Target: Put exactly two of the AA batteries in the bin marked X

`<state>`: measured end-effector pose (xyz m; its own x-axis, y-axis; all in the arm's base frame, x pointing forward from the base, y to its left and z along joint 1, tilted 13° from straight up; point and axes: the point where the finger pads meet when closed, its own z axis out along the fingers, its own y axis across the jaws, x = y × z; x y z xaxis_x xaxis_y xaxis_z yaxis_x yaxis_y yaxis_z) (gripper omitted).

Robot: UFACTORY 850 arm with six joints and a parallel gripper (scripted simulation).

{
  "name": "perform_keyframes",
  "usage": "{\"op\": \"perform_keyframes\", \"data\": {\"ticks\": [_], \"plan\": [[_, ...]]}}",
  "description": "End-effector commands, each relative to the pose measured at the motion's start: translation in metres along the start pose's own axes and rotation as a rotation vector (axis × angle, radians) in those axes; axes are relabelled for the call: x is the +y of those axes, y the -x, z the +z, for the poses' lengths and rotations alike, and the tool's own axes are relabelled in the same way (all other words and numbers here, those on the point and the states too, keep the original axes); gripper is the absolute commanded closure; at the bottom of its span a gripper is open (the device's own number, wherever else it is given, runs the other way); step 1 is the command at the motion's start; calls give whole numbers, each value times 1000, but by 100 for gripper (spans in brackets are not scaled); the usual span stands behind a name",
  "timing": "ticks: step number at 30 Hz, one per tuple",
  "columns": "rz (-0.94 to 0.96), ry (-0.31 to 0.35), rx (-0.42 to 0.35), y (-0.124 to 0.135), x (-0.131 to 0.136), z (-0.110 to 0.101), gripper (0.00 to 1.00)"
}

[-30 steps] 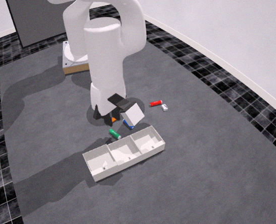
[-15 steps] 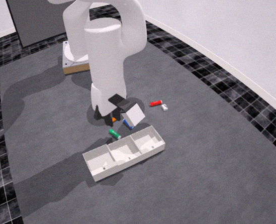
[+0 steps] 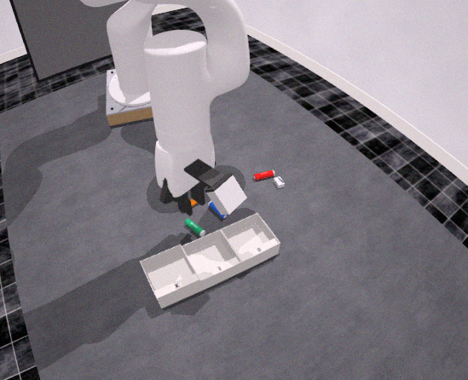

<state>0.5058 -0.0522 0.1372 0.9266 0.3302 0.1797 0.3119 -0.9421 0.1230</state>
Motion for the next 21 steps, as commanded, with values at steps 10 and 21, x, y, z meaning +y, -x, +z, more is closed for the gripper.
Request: {"op": "perform_keyframes", "data": {"ticks": [10,21], "plan": [[0,1,2,-1,0,-1,72],[0,1,1,-1,0,31,72]]}}
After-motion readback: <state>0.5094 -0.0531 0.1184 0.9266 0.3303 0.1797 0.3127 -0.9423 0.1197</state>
